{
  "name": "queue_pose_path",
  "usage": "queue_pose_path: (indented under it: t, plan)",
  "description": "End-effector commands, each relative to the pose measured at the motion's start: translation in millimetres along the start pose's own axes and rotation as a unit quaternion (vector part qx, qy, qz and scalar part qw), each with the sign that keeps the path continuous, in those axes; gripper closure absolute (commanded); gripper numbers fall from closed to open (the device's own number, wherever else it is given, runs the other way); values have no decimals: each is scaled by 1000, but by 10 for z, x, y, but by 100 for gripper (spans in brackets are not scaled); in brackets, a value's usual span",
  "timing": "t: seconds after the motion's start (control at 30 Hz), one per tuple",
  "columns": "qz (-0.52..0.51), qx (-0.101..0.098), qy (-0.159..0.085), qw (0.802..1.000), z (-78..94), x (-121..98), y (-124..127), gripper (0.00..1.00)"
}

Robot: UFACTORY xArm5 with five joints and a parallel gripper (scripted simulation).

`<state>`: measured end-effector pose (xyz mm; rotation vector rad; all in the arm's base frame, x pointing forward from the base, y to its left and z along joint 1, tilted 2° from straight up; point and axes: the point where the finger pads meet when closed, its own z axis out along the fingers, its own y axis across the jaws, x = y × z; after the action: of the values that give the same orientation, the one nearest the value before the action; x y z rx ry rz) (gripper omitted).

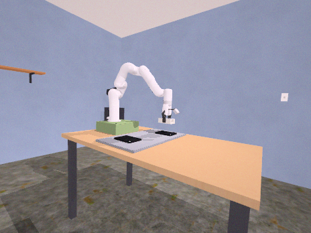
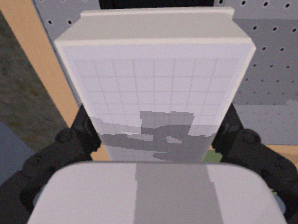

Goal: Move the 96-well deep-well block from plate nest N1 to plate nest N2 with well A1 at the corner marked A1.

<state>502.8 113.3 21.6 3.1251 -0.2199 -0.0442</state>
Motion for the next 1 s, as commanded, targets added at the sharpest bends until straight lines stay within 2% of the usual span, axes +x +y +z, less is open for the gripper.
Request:
queue_pose_path:
  t: [0.0,0.97]
  plan:
    - [0,1,2,1000,-17,14,-4,100]
    - [0,1,2,1000,400,15,-3,100]
